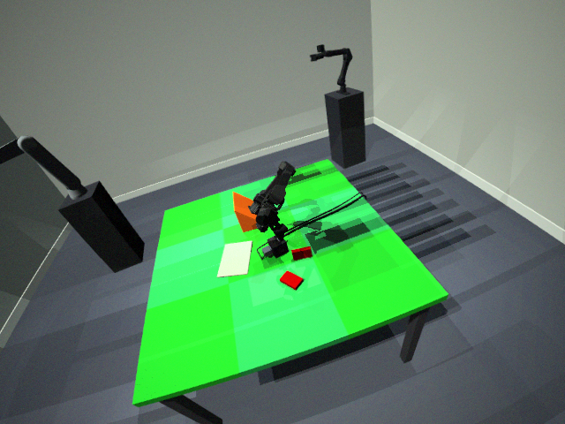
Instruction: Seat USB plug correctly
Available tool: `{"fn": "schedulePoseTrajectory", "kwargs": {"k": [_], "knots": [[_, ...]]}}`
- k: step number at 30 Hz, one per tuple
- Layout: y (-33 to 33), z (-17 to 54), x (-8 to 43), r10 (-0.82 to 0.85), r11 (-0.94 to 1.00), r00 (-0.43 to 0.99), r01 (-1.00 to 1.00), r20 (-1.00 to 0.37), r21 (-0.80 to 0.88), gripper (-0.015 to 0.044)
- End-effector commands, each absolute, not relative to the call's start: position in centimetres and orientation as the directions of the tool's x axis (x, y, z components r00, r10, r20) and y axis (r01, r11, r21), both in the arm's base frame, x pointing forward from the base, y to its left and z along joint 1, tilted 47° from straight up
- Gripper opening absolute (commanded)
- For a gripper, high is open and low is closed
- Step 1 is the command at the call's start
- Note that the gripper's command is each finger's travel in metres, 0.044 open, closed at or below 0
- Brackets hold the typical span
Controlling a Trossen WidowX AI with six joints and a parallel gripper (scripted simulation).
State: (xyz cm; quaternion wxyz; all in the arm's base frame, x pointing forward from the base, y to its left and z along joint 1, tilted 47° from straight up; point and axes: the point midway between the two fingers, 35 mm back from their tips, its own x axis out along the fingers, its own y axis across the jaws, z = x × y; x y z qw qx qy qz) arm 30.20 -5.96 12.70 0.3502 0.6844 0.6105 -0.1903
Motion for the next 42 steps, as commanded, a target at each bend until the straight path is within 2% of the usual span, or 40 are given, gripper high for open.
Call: {"fn": "schedulePoseTrajectory", "kwargs": {"k": [1,3,19,22,42], "knots": [[-5.67,12.44,30.23,0.705,-0.014,0.183,0.97,-0.686,0.244,0.044],[-5.66,12.43,30.23,0.705,-0.014,0.183,0.97,-0.686,0.244,0.044],[-5.78,12.56,30.23,0.703,-0.009,0.181,0.969,-0.688,0.246,0.002],[-5.78,12.56,30.23,0.703,-0.009,0.181,0.969,-0.688,0.246,0.0],[-5.94,12.7,30.19,0.703,-0.01,0.182,0.969,-0.688,0.246,0.0]]}}
